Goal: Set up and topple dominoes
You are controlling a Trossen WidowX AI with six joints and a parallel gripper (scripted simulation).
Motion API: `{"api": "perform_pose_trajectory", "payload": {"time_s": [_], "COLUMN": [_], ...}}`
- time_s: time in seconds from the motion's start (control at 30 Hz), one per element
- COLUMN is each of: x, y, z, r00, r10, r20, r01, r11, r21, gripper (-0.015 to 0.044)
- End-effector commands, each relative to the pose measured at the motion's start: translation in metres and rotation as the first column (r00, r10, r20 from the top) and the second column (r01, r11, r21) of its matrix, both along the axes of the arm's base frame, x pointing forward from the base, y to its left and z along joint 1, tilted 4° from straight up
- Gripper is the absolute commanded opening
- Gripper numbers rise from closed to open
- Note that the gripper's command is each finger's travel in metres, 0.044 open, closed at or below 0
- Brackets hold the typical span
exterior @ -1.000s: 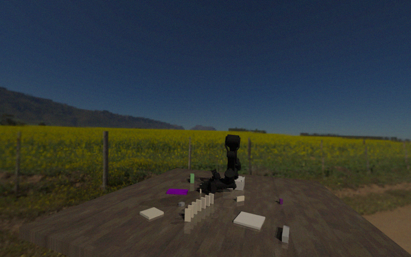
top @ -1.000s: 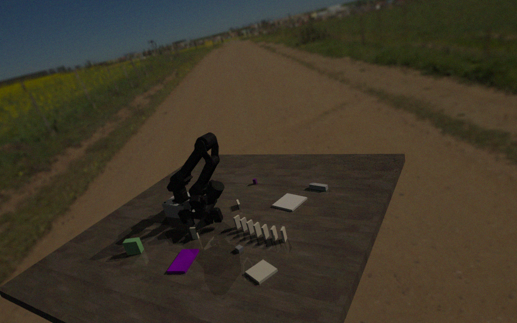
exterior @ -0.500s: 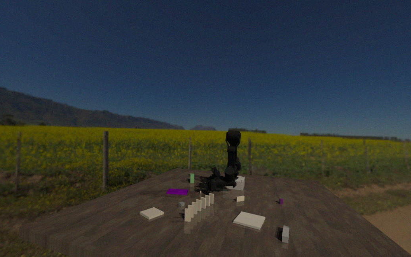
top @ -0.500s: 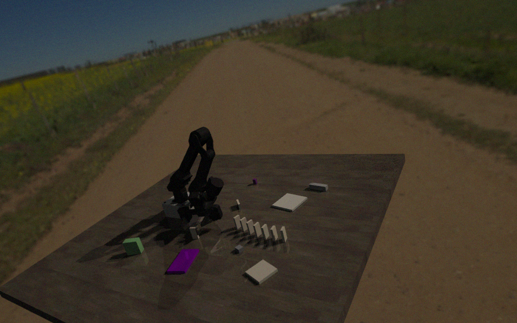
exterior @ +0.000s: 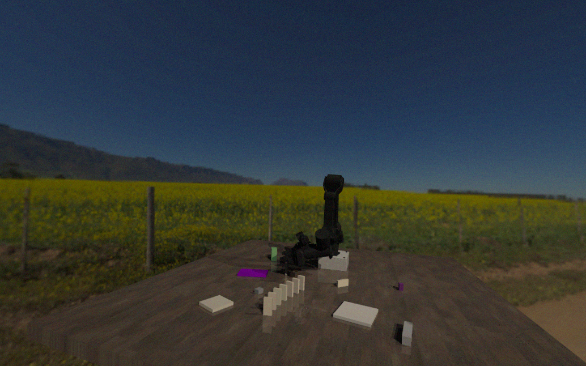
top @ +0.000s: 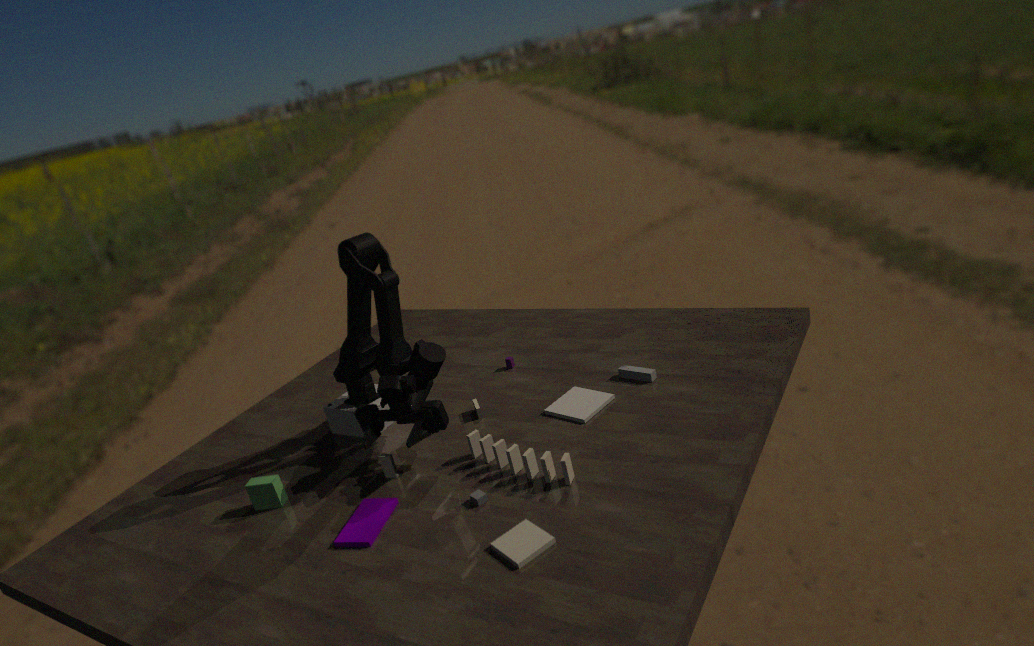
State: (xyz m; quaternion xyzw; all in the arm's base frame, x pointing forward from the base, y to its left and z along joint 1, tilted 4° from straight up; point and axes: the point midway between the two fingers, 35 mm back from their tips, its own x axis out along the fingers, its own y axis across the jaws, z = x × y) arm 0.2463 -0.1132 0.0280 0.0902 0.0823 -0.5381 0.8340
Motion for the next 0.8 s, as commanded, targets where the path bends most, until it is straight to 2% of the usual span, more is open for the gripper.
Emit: {"api": "perform_pose_trajectory", "payload": {"time_s": [0.0, 0.13, 0.3, 0.4, 0.77], "x": [0.040, 0.057, 0.051, 0.057, 0.025], "y": [-0.011, -0.029, -0.044, -0.053, -0.049], "z": [-0.002, -0.014, -0.019, -0.004, 0.021], "r00": [0.996, 0.965, 0.909, 0.918, 0.899], "r10": [0.061, 0.131, 0.217, 0.248, 0.302], "r20": [-0.066, -0.225, -0.355, -0.310, -0.318], "r01": [-0.054, -0.074, -0.012, -0.012, 0.098], "r11": [0.993, 0.966, 0.867, 0.798, 0.570], "r21": [0.103, 0.247, 0.499, 0.603, 0.816], "gripper": [0.0440, 0.0440, 0.0440, 0.0440, 0.0440]}}
